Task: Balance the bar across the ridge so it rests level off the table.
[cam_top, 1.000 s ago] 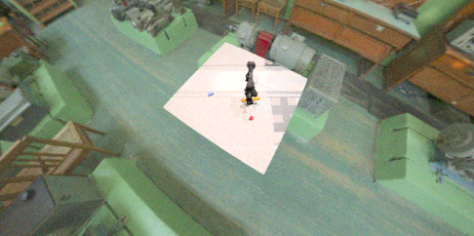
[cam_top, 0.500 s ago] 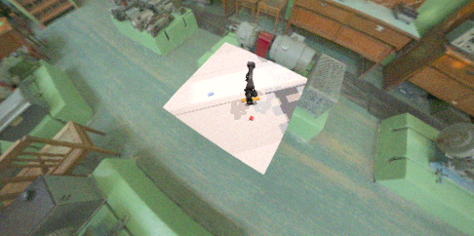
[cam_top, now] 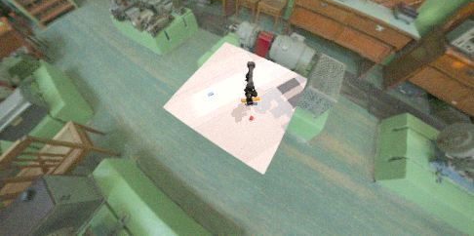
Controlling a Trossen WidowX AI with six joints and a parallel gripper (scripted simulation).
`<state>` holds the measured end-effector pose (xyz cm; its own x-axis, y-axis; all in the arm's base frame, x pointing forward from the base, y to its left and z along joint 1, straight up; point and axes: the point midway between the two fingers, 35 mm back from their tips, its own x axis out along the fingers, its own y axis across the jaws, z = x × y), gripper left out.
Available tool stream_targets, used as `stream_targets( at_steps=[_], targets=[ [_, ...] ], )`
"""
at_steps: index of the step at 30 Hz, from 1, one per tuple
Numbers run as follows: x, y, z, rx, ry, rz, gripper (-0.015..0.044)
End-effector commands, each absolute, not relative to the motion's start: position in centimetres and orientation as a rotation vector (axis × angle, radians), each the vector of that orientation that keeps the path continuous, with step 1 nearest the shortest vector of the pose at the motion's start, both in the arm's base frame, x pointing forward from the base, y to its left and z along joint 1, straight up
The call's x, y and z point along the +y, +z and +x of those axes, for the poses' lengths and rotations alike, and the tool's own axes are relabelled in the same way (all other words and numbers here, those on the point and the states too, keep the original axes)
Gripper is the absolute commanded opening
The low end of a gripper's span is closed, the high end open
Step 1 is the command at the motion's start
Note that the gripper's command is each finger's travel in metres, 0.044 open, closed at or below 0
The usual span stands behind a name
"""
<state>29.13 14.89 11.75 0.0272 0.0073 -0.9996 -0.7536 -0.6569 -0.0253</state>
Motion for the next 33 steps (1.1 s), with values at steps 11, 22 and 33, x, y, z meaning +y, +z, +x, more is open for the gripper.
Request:
stream_targets(
  at_steps=[11, 22, 33],
  targets=[
    [14.99, 11.61, 29.11, 0.753, 1.693, -1.727, 0.0000],
    [15.00, 11.53, 29.11, 0.753, 1.693, -1.727, 0.0000],
    [15.00, 11.44, 29.10, 0.753, 1.693, -1.727, 0.0000]
  ],
)
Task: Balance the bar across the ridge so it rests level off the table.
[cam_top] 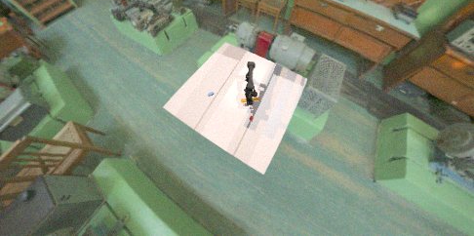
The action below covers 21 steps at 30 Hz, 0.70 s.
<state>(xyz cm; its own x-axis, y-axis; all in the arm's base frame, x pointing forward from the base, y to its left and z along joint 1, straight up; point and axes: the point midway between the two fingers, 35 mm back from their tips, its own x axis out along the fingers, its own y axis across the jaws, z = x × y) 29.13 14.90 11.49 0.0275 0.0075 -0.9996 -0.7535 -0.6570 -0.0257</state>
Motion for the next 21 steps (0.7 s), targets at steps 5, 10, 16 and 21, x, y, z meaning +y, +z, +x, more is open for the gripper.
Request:
stream_targets(
  at_steps=[5, 10, 16, 21],
  targets=[
    [14.99, 11.40, 29.10, 0.753, 1.693, -1.727, 0.0000],
    [14.99, 11.34, 29.09, 0.753, 1.693, -1.727, 0.0000],
    [14.98, 11.30, 29.09, 0.753, 1.693, -1.727, 0.0000],
    [14.98, 11.26, 29.09, 0.753, 1.693, -1.727, 0.0000]
  ],
)
